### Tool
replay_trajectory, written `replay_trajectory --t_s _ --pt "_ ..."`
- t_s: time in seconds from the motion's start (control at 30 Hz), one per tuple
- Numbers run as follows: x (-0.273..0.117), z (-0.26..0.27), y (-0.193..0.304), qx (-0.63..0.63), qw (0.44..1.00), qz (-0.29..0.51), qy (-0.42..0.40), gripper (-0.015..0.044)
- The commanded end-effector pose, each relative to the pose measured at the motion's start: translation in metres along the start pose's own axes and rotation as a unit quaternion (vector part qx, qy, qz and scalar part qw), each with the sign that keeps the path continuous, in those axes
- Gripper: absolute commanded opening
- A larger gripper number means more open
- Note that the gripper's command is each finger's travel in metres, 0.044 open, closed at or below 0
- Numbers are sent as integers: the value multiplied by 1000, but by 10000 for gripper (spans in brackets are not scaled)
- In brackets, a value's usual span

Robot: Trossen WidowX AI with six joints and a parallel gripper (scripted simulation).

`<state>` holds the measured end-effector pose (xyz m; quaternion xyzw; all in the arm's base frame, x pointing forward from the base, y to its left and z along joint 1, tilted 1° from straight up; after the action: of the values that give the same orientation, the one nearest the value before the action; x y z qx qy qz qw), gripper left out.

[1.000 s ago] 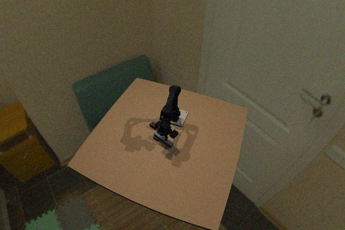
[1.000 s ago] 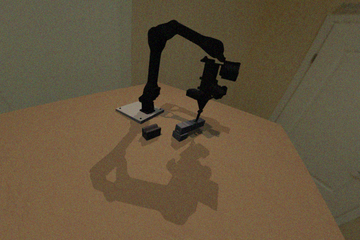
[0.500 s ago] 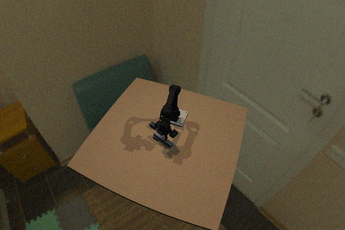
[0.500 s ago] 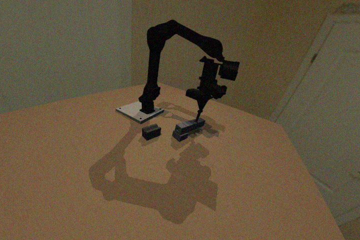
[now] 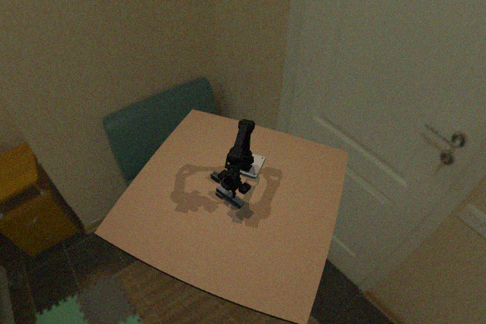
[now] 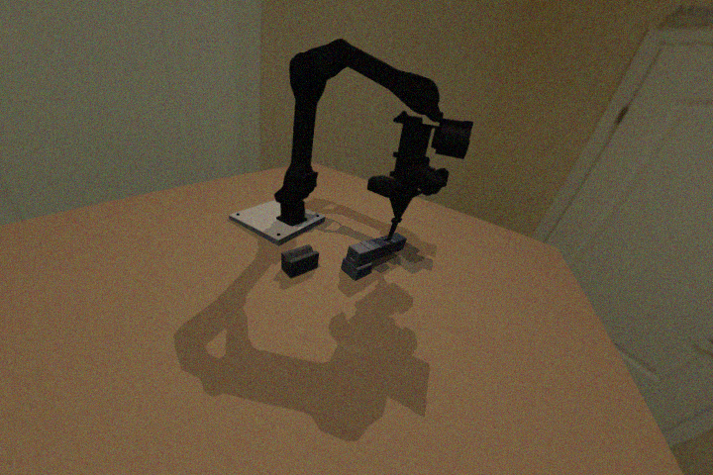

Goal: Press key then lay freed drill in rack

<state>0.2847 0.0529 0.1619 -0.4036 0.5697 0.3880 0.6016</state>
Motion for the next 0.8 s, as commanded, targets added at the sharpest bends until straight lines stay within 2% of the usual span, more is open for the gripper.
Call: replay_trajectory --t_s 0.0,0.77 --pt "17 -1 7 -1 1000 24 11 0" --pt "24 -1 8 -1 1000 24 11 0"
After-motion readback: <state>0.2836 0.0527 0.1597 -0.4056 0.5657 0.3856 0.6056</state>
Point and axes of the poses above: the point midway between the two fingers, 35 mm back from their tips, its own x axis out along the fingers, its own z axis across the jaws, y = z × x, the point moved 3 cm from there along -x, back along the fingers, and after that the axes turned 8 degrees about x, right-handed, at the moved point
